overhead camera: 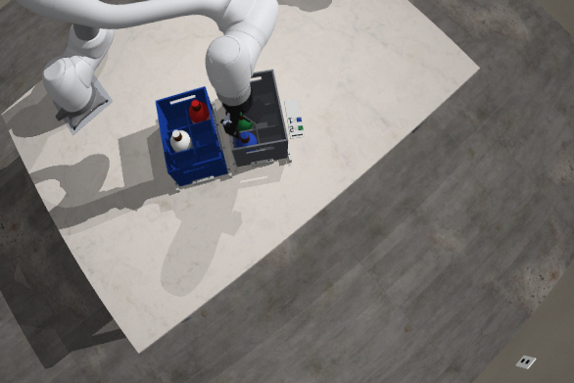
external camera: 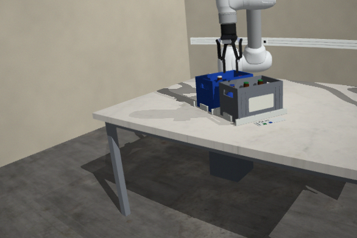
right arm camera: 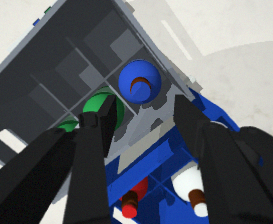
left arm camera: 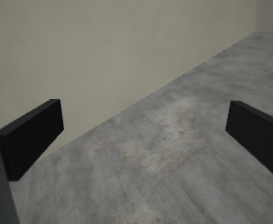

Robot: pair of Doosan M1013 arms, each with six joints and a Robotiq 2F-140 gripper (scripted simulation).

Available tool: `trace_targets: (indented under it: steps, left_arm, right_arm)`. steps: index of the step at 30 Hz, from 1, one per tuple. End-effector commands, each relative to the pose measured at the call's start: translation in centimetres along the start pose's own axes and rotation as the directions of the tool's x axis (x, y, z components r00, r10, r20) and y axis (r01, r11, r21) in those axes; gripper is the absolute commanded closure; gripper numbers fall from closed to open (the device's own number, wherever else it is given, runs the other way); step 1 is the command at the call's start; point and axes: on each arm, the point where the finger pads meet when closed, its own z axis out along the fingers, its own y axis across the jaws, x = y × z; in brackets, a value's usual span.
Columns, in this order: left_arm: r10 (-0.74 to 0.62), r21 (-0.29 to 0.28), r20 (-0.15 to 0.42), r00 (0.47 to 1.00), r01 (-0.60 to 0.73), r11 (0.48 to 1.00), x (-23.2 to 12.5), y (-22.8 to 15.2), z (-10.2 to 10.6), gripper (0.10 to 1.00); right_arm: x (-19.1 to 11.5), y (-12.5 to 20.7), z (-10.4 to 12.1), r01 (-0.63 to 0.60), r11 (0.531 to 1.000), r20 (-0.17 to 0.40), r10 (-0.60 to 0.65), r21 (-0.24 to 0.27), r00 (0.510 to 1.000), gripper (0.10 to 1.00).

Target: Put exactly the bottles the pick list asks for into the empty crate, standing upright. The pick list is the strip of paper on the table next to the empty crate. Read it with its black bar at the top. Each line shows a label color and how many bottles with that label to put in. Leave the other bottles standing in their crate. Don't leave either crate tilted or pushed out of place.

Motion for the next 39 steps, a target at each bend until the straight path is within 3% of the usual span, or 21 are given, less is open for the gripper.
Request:
trace_targets:
  steps: [1, 39]
  left_arm:
    - [0.0, 0.0, -0.001, 1.0, 0.0, 1.0, 0.1, 0.0, 0.0, 0.098]
    - [0.0, 0.0, -0.001, 1.0, 0.0, 1.0, 0.1, 0.0, 0.0, 0.098]
  right_arm:
    - [0.5, -1.1, -0.3, 0.0, 1.0, -0.001, 0.0, 0.001, 1.0, 0.656]
    - [3.7, -17.2, -4.7, 0.0, 1.0, -0.001, 0.0, 0.001, 1.0, 0.656]
